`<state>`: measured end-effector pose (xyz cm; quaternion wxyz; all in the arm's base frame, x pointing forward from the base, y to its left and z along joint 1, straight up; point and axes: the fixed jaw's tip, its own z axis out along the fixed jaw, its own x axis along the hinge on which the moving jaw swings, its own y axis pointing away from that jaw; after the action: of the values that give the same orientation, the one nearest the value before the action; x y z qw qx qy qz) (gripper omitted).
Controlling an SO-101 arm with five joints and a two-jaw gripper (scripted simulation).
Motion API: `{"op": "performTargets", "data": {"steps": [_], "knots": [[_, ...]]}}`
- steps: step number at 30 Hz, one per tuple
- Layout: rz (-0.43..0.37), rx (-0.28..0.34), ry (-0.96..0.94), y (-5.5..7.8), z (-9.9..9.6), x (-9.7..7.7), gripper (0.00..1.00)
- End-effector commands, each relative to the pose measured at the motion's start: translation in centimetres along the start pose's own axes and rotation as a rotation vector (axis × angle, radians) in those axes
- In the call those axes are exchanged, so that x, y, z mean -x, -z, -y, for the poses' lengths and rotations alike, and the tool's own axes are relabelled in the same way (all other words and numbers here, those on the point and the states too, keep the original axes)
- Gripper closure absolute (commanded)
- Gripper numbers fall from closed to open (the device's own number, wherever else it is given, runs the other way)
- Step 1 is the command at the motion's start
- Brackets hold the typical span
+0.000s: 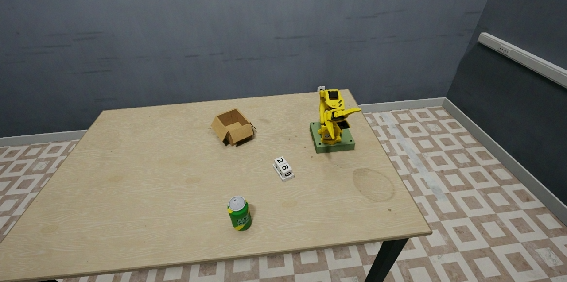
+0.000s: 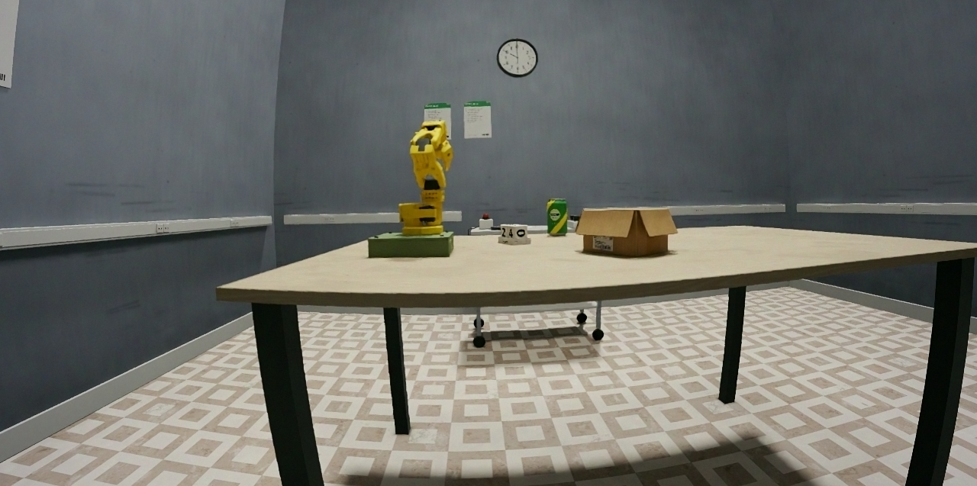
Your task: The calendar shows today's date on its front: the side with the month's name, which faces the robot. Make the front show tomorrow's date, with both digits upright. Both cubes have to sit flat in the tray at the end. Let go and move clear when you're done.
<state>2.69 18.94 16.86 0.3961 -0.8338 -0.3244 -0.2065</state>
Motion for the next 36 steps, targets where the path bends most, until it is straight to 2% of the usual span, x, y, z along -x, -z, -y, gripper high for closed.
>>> {"op": "performTargets", "data": {"steps": [1, 22, 27, 32, 34, 36], "knots": [[-0.001, -0.002, -0.001, 0.0, 0.0, 0.0, 0.00], [0.000, 0.009, -0.003, -0.1, -0.2, -0.1, 0.01], [0.007, 0.068, -0.014, -0.7, -1.3, -0.4, 0.05], [0.028, 0.186, -0.043, -1.9, -3.7, -0.9, 0.15], [0.028, 0.186, -0.043, -1.9, -3.7, -0.9, 0.15], [0.042, 0.246, -0.062, -2.4, -5.1, -1.0, 0.20]]}}
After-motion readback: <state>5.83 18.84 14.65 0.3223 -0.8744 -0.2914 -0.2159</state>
